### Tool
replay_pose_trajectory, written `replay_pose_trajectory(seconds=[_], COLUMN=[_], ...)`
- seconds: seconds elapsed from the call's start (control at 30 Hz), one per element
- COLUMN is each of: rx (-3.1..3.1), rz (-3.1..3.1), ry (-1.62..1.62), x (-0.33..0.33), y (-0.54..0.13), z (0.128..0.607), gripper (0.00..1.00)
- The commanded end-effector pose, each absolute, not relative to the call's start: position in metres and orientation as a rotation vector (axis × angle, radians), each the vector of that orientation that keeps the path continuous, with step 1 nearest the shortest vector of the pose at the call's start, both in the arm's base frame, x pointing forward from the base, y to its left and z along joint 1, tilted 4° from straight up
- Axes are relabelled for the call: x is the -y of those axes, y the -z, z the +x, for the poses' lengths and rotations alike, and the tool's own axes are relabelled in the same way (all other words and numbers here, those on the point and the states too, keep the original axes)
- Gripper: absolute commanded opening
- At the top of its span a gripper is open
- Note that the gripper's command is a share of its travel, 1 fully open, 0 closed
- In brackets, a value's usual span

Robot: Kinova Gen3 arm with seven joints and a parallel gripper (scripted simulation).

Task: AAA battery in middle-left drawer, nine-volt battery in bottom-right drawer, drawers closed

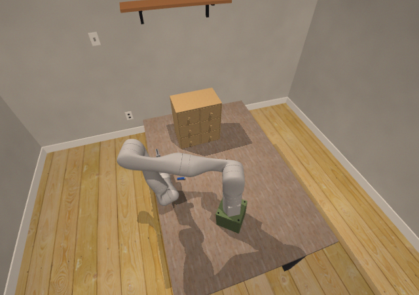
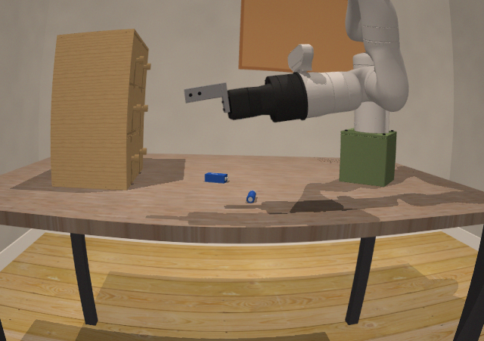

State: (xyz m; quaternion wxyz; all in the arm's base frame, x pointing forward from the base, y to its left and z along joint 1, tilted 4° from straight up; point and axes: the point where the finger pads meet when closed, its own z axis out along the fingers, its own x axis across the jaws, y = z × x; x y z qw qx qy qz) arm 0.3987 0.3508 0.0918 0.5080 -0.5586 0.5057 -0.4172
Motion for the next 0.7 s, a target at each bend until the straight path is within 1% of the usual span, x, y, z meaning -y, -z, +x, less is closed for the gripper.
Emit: replay_pose_trajectory(seconds=[0.0, 0.67], rx=[-1.22, -1.247], rz=[-1.345, -1.377], ry=[1.004, 0.983], x=[-0.351, -0.3505], y=[-0.0933, -0.0962], z=[0.3988, 0.3966], gripper=[0.0, 0.0])
